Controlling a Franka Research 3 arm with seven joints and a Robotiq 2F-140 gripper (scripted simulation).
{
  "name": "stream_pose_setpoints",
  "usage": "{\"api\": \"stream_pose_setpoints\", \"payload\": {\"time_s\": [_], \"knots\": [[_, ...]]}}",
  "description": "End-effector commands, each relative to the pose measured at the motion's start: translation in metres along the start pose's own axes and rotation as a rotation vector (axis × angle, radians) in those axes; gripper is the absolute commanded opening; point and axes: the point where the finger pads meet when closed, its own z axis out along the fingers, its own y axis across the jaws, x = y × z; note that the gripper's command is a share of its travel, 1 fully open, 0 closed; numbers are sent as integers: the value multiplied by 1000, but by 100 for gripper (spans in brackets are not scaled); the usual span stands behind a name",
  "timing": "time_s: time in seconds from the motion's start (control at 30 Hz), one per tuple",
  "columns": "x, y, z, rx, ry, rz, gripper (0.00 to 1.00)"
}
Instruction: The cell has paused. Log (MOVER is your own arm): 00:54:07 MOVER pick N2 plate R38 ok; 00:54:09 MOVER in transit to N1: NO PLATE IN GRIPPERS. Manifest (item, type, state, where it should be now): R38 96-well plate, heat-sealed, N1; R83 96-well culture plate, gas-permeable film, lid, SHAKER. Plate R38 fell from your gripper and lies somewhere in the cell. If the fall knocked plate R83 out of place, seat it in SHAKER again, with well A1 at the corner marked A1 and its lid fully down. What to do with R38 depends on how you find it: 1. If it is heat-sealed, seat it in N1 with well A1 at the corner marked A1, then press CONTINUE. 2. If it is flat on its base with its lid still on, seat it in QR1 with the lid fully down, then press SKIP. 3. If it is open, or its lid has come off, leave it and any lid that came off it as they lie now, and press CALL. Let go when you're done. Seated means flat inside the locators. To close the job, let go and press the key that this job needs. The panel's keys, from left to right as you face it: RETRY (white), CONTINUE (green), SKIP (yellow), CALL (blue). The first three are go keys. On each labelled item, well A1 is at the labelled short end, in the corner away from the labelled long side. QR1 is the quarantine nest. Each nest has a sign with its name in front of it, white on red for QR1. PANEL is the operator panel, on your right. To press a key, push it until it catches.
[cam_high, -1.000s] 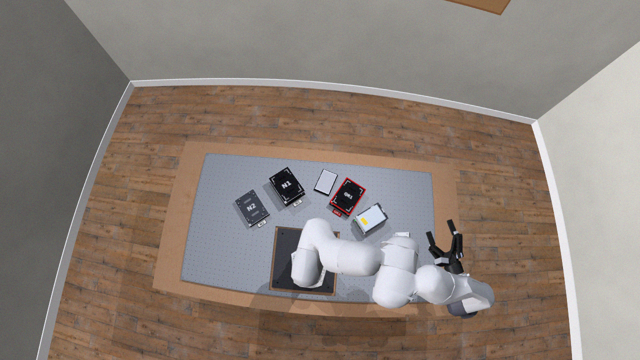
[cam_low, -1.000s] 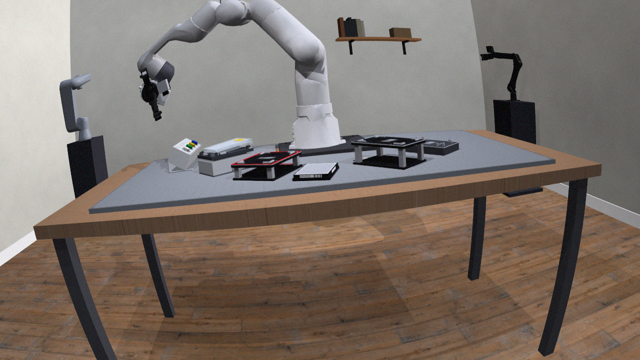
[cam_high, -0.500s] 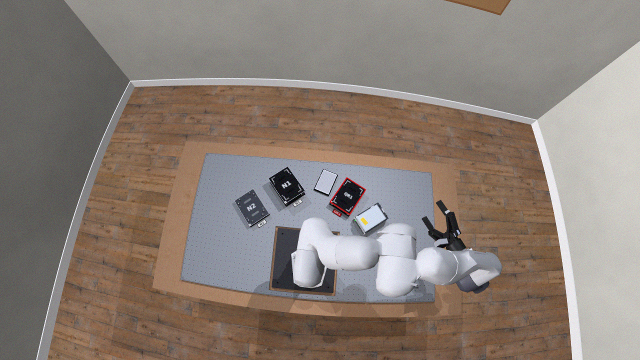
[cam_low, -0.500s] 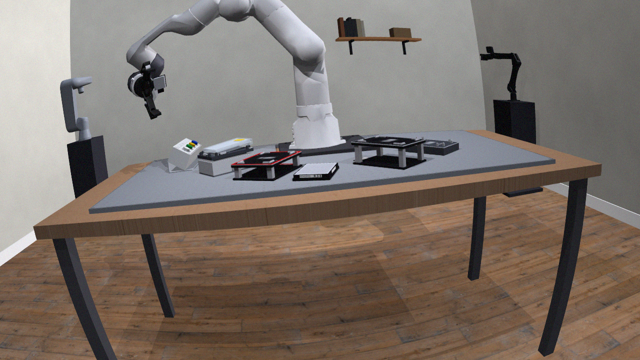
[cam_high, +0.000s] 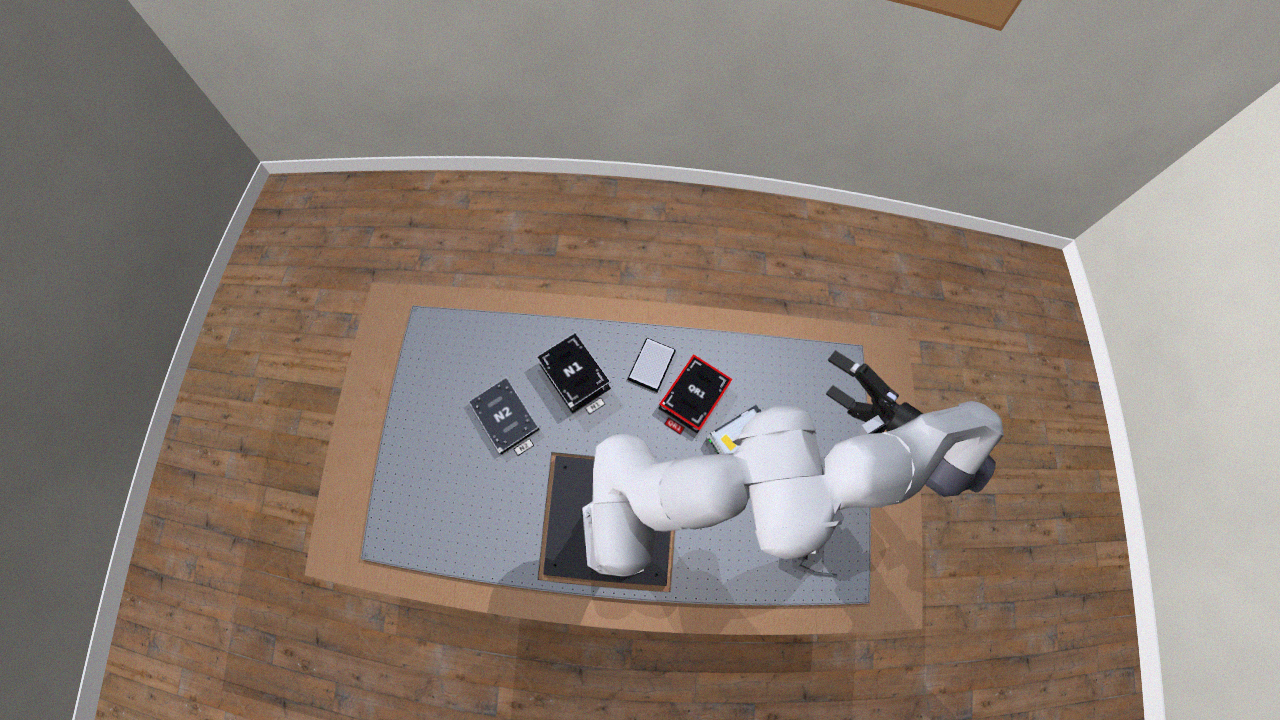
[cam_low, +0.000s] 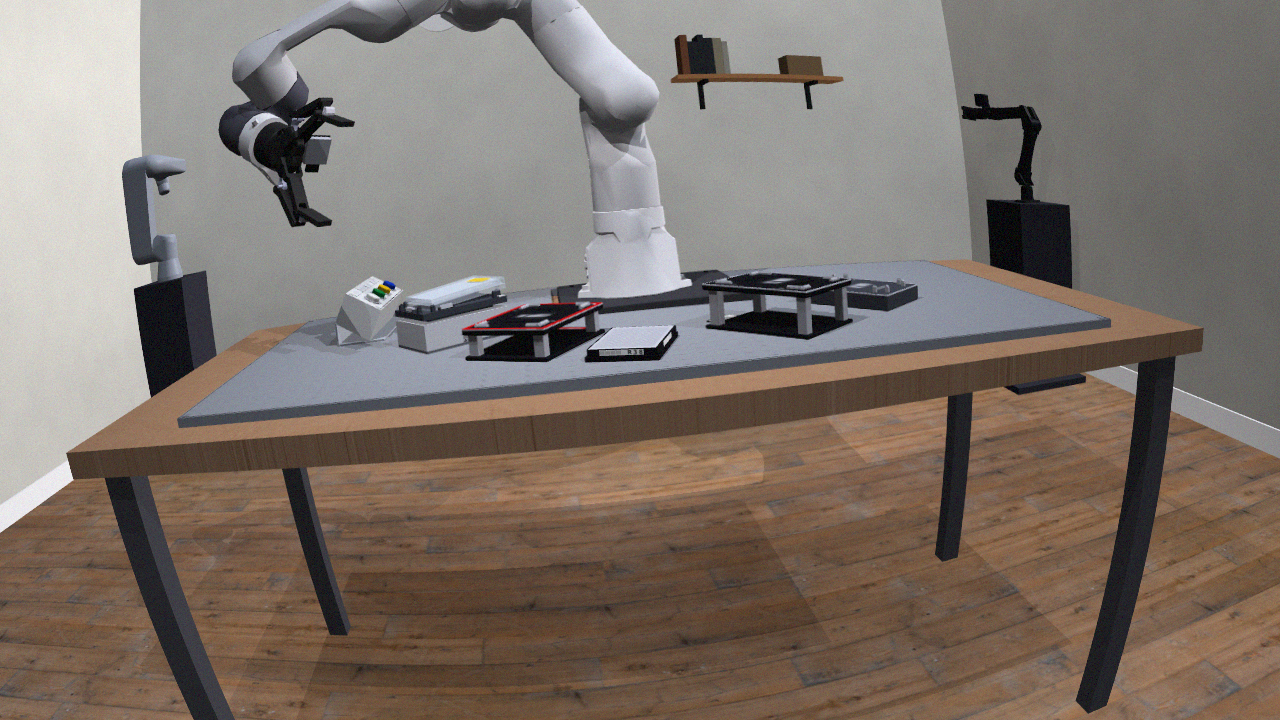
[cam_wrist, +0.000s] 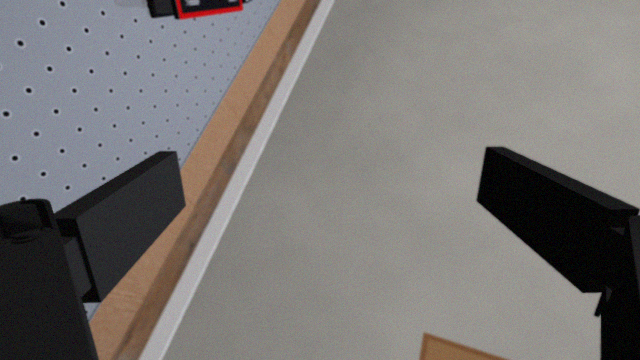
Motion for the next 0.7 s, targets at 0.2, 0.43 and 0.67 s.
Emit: {"api": "stream_pose_setpoints", "payload": {"time_s": [0.2,0.43,0.67], "knots": [[-8,28,70,130,223,-399,100],[-9,64,135,185,440,-666,100],[-4,98,187,210,624,-895,100]]}}
